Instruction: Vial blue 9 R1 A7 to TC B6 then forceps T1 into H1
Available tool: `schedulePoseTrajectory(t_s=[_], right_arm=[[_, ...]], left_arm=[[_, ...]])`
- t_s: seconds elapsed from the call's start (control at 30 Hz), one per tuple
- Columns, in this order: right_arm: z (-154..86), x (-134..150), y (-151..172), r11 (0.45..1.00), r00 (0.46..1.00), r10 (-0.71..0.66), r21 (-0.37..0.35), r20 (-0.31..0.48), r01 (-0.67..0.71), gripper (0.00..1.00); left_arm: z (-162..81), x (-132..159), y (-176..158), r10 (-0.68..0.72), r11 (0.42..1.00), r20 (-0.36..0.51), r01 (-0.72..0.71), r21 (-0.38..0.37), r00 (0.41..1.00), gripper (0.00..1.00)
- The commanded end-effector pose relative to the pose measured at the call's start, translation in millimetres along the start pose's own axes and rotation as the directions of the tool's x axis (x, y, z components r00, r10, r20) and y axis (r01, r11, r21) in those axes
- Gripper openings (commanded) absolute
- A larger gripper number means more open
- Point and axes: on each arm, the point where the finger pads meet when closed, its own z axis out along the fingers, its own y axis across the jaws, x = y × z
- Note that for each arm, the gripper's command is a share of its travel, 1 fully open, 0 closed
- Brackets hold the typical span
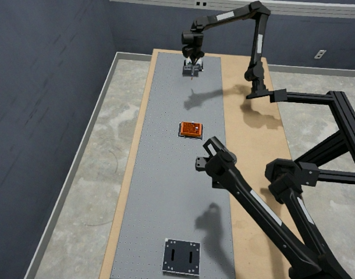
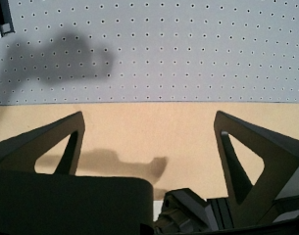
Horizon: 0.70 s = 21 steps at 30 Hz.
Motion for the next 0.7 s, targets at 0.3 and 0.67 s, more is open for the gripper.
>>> schedulePoseTrajectory(t_s=[0.3, 0.67], right_arm=[[-1.6, -19.4, 16.2, 1.000, 1.000, 0.019, 0.009, 0.012, -0.019, 0.09], [-1.4, -31.1, 30.3, 1.000, 1.000, 0.020, 0.009, 0.013, -0.021, 0.09]], left_arm=[[-5.2, -5.7, 2.5, -0.015, 1.000, 0.006, 0.015, 0.003, 1.000, 1.00], [-5.2, -5.7, 2.5, -0.015, 1.000, 0.006, 0.015, 0.003, 1.000, 1.00]])
